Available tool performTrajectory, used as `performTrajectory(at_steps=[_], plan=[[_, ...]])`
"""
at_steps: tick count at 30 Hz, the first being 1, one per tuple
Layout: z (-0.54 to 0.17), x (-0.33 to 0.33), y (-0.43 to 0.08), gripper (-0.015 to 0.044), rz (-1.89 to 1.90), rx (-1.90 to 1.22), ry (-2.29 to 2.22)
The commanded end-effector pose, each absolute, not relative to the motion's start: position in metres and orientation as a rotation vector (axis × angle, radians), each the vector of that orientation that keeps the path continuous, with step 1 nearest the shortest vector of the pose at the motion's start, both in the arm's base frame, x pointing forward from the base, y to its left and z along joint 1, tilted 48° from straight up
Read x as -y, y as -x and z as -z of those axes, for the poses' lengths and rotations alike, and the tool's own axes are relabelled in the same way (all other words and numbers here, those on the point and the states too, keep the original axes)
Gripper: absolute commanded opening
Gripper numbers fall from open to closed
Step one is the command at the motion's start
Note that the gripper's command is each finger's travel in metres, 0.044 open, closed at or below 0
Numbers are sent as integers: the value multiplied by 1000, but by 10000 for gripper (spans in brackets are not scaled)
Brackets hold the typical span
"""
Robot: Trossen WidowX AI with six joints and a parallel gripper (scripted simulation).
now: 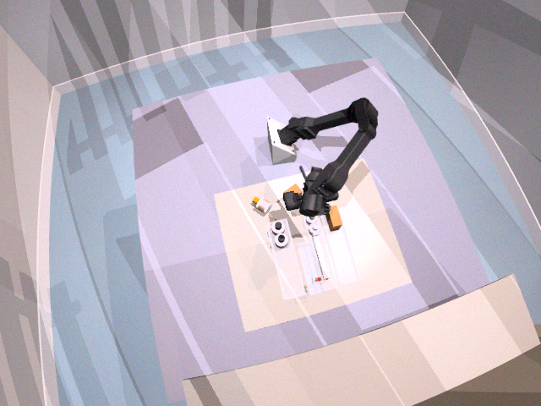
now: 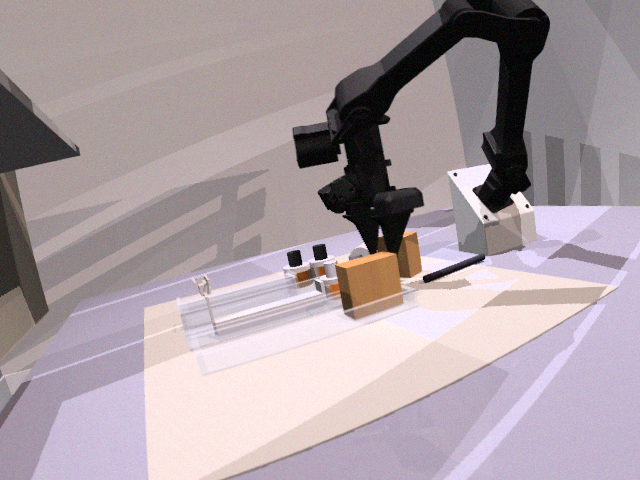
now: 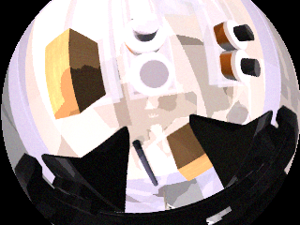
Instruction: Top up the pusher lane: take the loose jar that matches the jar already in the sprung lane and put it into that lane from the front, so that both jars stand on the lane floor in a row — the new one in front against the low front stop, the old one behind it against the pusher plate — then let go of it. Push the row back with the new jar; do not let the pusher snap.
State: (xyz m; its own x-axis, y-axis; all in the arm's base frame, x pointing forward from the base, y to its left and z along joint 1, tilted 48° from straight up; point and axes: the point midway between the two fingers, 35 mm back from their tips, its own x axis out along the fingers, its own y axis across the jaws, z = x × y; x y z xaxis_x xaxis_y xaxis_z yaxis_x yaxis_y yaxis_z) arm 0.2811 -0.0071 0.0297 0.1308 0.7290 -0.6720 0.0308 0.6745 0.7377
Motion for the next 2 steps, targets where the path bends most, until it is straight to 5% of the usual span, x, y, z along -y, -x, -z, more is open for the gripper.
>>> performTrajectory(at_steps=[1,2], plan=[[-27,6,-266,296,-570,-1366,-697],[-27,5,-263,296,-570,-1366,-697]])
